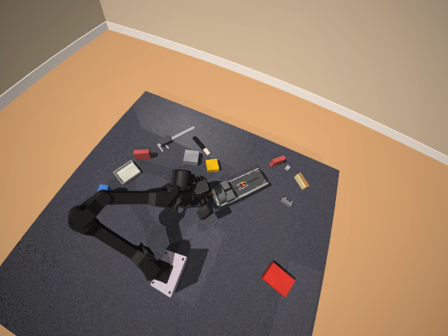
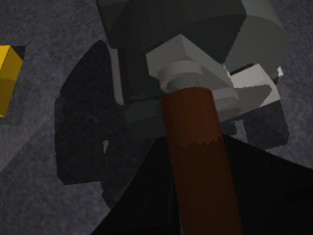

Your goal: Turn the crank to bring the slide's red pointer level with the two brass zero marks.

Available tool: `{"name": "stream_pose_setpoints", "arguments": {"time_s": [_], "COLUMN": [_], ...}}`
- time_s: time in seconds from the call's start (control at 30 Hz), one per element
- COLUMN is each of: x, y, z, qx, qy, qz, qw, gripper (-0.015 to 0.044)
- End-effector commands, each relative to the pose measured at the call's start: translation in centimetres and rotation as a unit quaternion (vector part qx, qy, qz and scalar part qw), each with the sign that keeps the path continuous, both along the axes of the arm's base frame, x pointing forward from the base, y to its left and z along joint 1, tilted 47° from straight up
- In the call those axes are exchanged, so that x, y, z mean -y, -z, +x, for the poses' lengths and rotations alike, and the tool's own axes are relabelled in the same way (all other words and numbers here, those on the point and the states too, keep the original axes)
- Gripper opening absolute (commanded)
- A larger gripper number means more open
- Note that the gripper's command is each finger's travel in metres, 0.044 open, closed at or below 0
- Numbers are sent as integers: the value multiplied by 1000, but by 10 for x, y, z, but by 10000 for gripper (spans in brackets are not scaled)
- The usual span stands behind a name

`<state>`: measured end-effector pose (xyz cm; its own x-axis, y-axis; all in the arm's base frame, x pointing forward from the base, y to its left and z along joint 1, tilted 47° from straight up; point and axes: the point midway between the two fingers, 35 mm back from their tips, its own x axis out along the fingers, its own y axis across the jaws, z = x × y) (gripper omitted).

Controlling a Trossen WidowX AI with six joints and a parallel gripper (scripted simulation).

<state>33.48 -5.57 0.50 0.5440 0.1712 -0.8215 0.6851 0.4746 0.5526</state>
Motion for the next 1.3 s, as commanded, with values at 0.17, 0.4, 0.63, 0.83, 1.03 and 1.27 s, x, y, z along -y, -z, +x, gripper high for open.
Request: {"name": "stream_pose_setpoints", "arguments": {"time_s": [0.17,0.4,0.63,0.83,1.03,1.27], "x": [8,11,12,12,12,12], "y": [1,3,4,5,5,5], "z": [-6,-10,-12,-12,-12,-12], "qx": [-2,-2,-2,-2,-2,-2], "qy": [4,4,4,4,4,4], "qz": [-1,-2,-2,-2,-2,-2], "qw": [1000,1000,1000,1000,1000,1000], "gripper": [0,0,0,0,0,0]}}
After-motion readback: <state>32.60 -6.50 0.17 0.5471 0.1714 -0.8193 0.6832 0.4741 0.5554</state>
